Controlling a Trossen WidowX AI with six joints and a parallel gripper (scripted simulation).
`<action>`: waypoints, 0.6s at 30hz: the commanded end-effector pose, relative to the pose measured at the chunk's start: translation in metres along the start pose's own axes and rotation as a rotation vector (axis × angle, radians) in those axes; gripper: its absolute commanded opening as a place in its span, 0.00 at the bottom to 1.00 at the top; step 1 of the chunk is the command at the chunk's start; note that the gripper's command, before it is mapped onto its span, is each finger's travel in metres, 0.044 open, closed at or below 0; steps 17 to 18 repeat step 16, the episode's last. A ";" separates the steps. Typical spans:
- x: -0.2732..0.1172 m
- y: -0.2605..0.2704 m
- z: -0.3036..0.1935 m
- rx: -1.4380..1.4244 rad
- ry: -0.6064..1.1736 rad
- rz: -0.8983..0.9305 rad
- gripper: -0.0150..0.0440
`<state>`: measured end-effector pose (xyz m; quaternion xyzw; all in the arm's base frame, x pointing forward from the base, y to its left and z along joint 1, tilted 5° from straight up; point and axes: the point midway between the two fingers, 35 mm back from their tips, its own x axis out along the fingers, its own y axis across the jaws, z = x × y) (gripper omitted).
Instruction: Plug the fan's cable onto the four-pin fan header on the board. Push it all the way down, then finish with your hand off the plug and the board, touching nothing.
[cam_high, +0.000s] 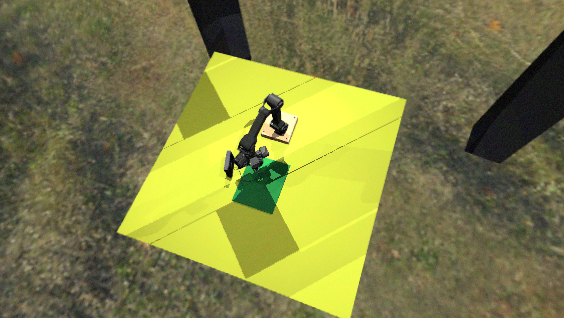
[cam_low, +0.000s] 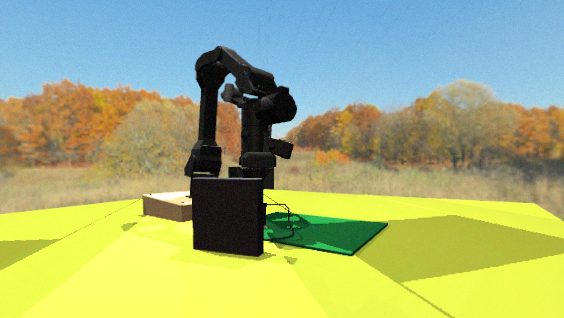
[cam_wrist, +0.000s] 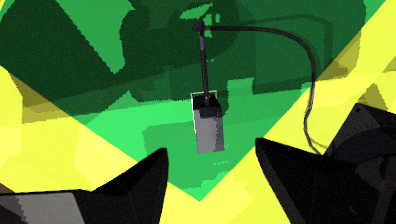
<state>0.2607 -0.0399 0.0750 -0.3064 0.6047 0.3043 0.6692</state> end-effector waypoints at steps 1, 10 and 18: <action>-0.014 0.000 0.000 -0.003 -0.004 -0.006 0.69; -0.014 0.048 -0.049 -0.003 0.000 -0.003 0.69; -0.013 0.049 -0.050 -0.003 0.000 -0.003 0.69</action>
